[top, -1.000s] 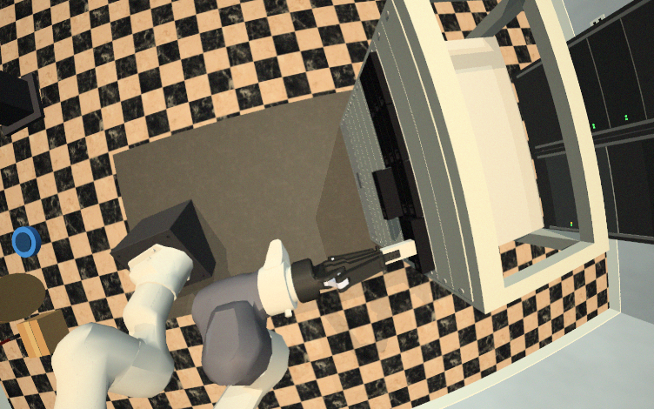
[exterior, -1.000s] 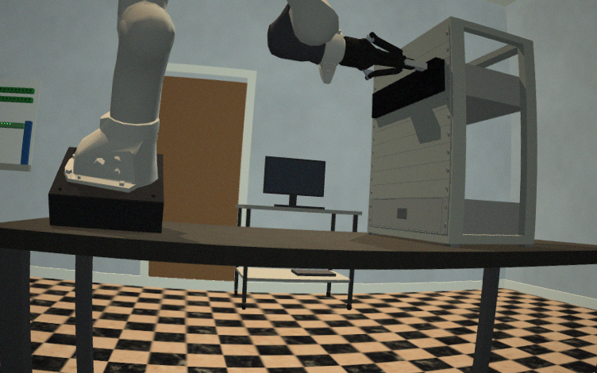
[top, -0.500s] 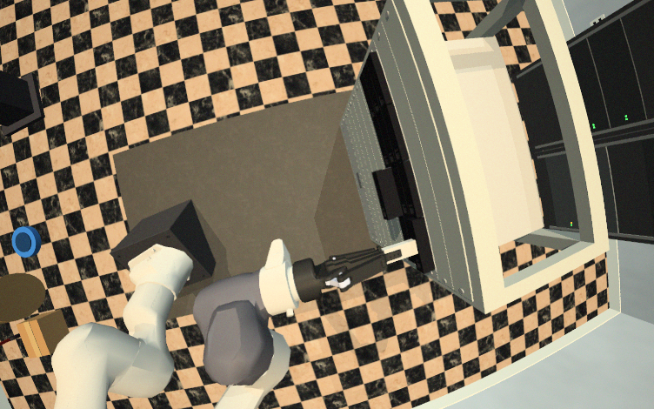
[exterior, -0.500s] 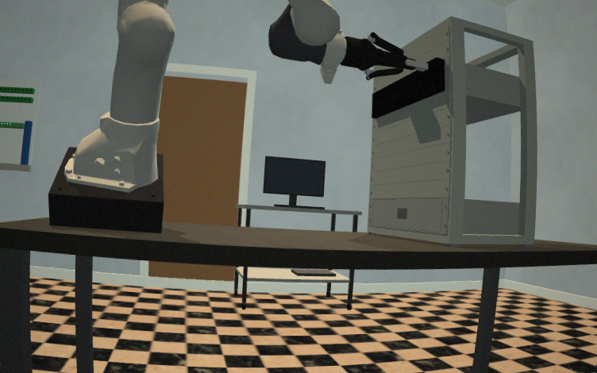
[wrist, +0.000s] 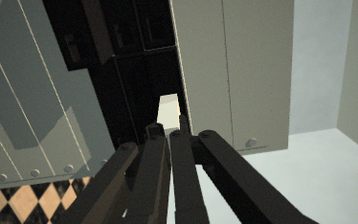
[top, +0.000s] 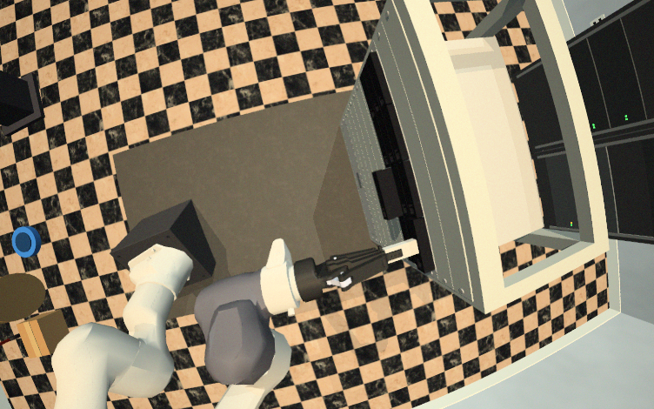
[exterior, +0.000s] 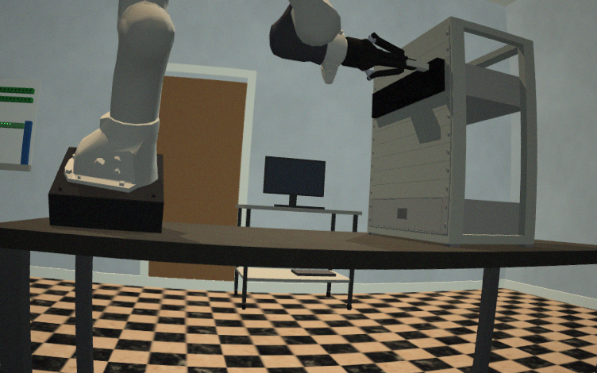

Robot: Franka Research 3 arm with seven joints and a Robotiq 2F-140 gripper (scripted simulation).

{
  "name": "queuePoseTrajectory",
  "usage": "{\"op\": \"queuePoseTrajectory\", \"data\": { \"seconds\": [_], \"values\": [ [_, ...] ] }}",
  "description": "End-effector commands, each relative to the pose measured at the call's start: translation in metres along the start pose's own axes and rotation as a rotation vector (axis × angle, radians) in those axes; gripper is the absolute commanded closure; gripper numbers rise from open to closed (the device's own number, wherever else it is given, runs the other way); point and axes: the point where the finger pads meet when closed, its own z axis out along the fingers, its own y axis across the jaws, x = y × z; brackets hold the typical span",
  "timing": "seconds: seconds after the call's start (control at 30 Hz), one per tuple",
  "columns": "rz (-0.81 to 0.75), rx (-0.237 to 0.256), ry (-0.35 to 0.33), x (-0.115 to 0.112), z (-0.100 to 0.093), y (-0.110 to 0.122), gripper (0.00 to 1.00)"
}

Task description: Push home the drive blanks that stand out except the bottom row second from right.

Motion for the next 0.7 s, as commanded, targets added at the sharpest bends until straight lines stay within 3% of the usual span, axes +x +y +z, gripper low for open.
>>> {"op": "queuePoseTrajectory", "data": {
  "seconds": [0.0,0.67],
  "values": [
    [-0.006,0.008,-0.009,-0.0054,0.003,-0.0043,1.0],
    [-0.006,0.007,-0.011,-0.0063,0.006,-0.0036,1.0]
  ]
}}
